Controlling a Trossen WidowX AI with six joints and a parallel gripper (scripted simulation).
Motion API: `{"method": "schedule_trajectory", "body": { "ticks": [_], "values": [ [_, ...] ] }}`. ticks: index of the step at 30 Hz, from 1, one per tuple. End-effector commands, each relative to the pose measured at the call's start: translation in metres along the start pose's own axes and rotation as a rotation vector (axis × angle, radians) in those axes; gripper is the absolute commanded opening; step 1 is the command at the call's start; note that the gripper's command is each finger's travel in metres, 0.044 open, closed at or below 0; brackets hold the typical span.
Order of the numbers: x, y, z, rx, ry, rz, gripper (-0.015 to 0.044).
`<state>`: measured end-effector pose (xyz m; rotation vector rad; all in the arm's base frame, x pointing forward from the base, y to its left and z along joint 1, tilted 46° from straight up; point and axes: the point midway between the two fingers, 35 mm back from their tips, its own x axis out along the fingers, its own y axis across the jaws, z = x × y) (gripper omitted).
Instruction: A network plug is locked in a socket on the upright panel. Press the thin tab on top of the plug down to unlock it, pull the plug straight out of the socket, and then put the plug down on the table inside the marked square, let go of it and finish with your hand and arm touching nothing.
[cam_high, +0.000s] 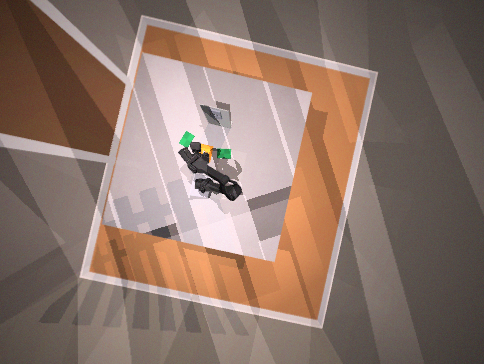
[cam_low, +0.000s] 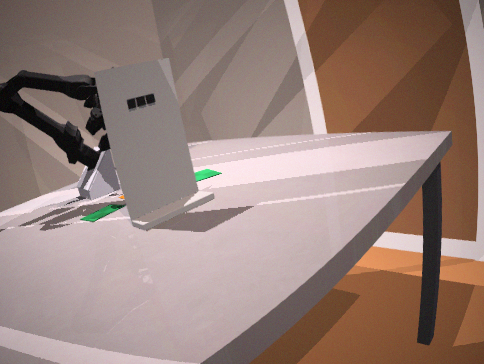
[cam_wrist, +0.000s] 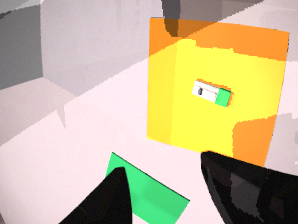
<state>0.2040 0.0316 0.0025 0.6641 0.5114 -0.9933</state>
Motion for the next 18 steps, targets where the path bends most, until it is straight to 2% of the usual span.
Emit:
{"method": "schedule_trajectory", "body": {
  "ticks": [1, 18],
  "values": [
    [-0.007, 0.007, -0.001, 0.005, 0.004, 0.002, 0.0156],
    [-0.047, 0.039, -0.003, 0.007, 0.005, 0.004, 0.0156]
  ]
}}
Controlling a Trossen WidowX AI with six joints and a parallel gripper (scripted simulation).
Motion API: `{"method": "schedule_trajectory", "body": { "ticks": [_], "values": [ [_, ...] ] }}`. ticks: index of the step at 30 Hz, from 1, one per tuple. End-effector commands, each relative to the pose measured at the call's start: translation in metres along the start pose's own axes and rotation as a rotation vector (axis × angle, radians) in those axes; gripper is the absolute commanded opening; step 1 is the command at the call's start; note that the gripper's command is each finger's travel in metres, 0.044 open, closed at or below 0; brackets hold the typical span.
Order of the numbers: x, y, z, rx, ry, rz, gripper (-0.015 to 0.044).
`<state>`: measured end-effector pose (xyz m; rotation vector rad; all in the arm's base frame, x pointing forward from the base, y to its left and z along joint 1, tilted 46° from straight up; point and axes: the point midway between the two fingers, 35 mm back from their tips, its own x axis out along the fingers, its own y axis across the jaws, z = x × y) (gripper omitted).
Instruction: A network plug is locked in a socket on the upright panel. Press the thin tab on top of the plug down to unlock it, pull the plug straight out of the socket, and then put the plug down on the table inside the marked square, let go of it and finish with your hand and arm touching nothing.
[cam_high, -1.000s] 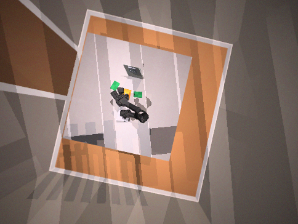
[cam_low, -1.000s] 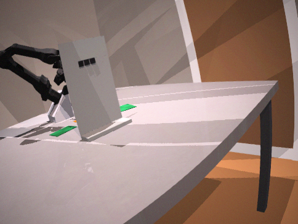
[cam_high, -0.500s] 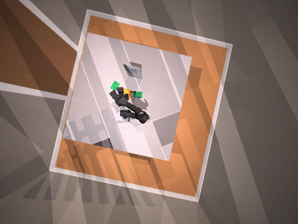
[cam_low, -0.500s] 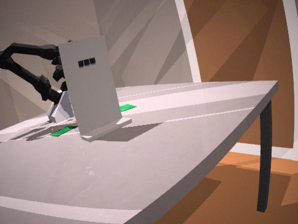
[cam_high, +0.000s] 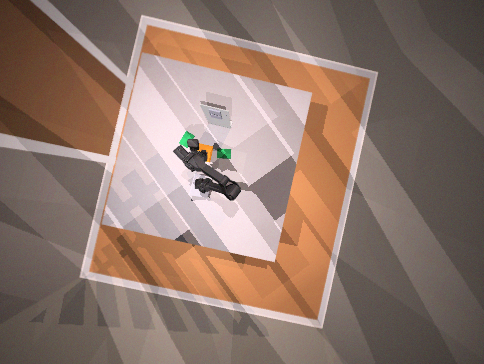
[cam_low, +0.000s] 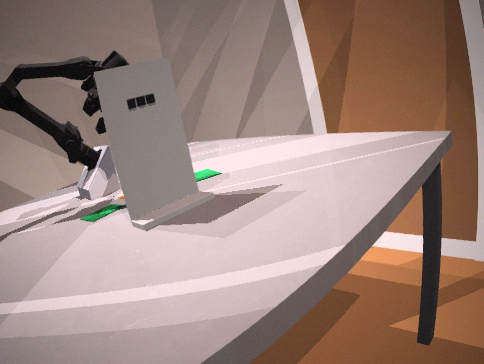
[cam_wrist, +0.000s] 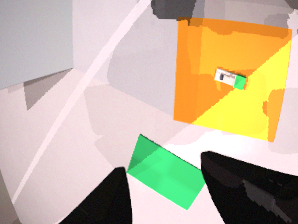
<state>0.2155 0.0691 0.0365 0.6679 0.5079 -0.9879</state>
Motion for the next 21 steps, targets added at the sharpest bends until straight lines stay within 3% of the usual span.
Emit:
{"method": "schedule_trajectory", "body": {
  "ticks": [1, 16, 21],
  "values": [
    [-0.011, 0.007, -0.001, 0.004, 0.004, -0.003, 0.0156],
    [-0.048, 0.026, 0.004, 0.007, -0.002, 0.0, 0.0156],
    [-0.048, 0.026, 0.004, 0.007, -0.002, 0.0, 0.0287]
  ]
}}
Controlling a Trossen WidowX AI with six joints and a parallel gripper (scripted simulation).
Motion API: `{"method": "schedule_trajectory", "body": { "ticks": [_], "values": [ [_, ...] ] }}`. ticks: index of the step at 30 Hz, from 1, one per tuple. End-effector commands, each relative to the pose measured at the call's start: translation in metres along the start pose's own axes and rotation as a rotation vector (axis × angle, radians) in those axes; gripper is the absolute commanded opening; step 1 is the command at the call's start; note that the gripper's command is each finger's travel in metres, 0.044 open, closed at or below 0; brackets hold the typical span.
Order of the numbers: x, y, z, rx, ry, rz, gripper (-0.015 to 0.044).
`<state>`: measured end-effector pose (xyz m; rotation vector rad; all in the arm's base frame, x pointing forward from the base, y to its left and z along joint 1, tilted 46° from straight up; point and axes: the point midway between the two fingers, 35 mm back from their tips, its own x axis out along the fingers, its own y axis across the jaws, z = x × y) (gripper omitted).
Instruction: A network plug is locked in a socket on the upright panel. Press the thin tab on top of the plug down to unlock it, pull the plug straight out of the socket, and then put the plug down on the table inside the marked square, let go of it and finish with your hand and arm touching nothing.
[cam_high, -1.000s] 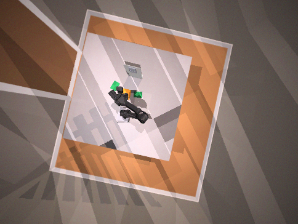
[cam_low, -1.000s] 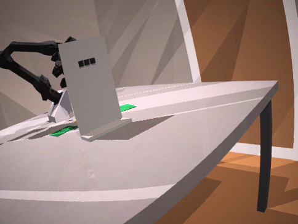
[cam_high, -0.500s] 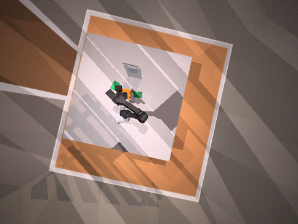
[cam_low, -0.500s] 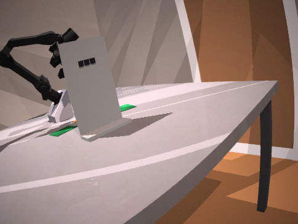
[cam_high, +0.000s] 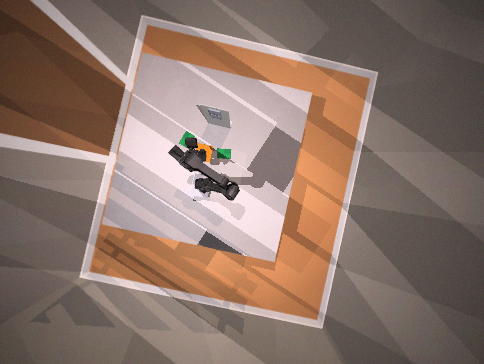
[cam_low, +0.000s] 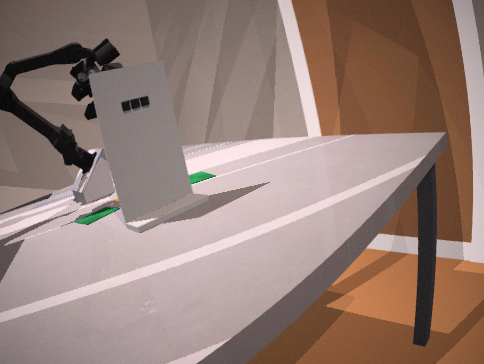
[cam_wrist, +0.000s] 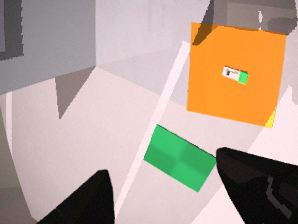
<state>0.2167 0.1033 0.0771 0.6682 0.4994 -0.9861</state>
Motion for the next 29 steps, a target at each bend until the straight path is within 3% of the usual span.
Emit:
{"method": "schedule_trajectory", "body": {
  "ticks": [1, 6, 29],
  "values": [
    [-0.0016, 0.0001, -0.0004, 0.004, 0.004, -0.004, 0.0314],
    [-0.0016, 0.0001, -0.0004, 0.004, 0.004, -0.004, 0.044],
    [-0.0016, 0.0001, -0.0004, 0.004, 0.004, -0.004, 0.044]
  ]
}}
